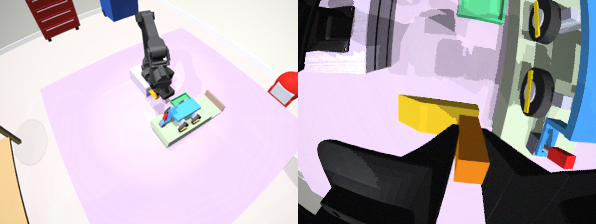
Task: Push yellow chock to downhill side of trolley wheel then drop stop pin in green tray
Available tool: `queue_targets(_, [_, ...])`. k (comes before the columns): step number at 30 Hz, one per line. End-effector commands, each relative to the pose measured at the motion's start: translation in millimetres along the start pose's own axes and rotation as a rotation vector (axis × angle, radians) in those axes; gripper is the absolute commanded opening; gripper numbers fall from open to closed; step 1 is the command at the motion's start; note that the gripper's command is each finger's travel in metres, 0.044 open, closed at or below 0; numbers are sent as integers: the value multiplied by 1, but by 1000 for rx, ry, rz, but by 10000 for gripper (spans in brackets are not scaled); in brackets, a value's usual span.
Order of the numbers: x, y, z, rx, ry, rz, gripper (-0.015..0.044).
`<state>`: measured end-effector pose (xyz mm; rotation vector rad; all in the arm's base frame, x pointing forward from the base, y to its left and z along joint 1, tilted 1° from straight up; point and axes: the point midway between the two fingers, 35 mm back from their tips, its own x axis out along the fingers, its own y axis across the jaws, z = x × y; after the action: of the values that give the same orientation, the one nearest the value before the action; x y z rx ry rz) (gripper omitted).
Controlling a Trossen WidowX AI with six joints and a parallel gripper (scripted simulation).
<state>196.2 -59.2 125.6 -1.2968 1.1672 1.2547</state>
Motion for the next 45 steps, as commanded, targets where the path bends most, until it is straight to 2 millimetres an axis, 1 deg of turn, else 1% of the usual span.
queue_targets(1, [2, -3, 14, 0, -2, 7, 0])
queue_targets(24, [6, -21, 85, 0, -9, 6, 0])
queue_targets(45, [14, -35, 159, 0, -16, 4, 0])
